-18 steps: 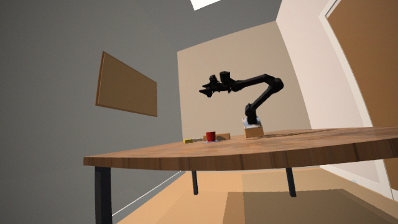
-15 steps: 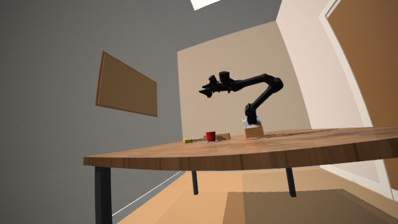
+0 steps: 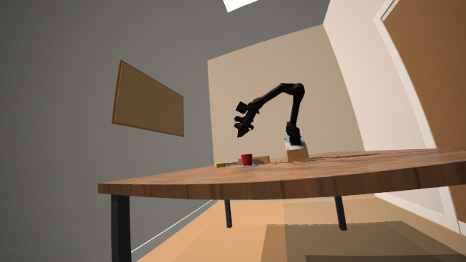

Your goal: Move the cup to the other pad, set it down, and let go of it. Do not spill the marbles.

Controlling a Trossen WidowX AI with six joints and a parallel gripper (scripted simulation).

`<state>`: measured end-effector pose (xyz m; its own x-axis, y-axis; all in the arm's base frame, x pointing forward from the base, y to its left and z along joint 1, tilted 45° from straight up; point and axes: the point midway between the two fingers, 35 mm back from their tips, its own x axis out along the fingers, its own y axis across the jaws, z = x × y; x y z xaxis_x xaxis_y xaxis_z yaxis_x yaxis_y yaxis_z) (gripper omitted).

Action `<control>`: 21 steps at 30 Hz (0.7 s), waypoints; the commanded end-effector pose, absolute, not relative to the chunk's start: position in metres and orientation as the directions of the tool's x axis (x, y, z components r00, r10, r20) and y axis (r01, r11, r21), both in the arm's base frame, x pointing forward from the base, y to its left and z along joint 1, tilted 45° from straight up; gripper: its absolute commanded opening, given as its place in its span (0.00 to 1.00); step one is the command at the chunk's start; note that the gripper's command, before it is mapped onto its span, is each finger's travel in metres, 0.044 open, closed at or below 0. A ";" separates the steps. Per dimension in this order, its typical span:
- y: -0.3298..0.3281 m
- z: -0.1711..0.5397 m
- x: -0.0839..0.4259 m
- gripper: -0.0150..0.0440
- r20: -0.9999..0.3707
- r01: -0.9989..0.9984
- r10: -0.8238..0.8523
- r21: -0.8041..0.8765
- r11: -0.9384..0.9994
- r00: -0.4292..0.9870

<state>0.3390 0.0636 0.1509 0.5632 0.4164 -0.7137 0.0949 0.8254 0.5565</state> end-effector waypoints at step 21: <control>0.103 0.073 0.288 0.50 -0.708 0.779 0.696 0.368 0.508 -0.120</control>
<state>0.2879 0.1020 0.0734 -0.1134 0.6890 -0.7159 0.7670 0.5187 0.3777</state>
